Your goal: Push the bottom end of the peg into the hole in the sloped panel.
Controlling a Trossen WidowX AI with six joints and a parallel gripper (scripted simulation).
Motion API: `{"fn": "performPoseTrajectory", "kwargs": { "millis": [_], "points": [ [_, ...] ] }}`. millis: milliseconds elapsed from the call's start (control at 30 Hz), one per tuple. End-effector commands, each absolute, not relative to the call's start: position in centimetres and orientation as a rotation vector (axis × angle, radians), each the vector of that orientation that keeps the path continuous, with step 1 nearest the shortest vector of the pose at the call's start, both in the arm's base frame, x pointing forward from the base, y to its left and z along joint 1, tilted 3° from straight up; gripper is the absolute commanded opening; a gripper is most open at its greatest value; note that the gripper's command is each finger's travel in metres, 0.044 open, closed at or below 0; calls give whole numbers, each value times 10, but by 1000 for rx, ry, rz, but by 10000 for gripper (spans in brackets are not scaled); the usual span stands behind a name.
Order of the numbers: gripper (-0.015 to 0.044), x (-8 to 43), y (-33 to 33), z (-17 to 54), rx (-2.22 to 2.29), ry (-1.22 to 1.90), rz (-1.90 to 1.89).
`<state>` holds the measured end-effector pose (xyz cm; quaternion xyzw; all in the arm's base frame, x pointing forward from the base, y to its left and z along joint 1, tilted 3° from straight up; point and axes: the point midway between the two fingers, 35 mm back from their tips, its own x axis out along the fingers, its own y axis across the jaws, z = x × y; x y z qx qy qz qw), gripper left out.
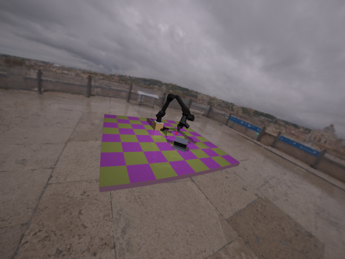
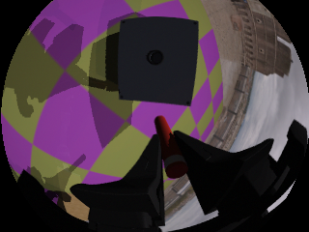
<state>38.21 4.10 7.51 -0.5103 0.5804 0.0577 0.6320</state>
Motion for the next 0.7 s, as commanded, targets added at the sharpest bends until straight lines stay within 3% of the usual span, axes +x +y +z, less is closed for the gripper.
{"fn": "performPoseTrajectory", "kwargs": {
  "millis": [0,667],
  "points": [
    [0,384,47,76,-1203,1313,138],
    [0,387,80,81,-1366,1241,173]
  ]
}}
